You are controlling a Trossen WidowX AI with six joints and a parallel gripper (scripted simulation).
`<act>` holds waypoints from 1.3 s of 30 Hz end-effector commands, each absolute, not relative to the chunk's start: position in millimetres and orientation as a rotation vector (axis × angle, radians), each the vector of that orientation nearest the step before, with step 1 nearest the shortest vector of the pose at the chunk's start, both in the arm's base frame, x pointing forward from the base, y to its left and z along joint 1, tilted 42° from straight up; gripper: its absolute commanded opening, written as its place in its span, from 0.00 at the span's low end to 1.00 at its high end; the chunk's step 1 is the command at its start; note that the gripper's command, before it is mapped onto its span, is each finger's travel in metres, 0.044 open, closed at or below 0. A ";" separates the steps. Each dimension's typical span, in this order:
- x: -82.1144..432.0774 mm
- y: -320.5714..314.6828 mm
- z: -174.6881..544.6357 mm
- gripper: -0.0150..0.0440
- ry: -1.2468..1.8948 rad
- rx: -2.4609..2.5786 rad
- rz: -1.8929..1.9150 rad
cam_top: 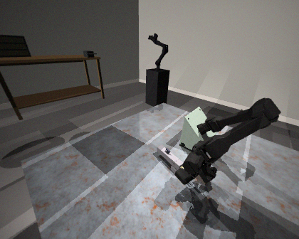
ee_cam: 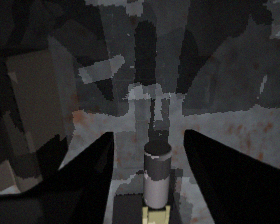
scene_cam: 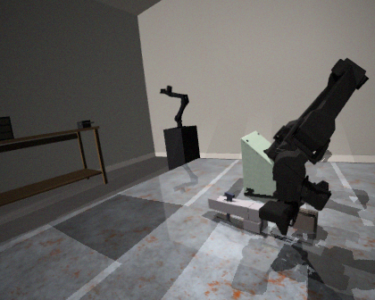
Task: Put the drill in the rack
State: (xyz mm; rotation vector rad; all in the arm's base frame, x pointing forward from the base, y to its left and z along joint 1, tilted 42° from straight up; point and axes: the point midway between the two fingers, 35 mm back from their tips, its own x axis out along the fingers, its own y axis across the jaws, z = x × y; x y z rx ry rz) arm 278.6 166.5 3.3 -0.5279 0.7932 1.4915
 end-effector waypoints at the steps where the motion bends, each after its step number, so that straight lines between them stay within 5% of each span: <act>1: 278.3 166.1 2.1 0.79 0.791 -0.530 1.493; 6: 278.2 164.5 -0.9 1.00 0.788 -0.530 1.491; 33: 276.2 159.1 -13.1 1.00 0.788 -0.530 1.490; 39: 277.2 159.4 -10.7 0.73 0.790 -0.530 1.486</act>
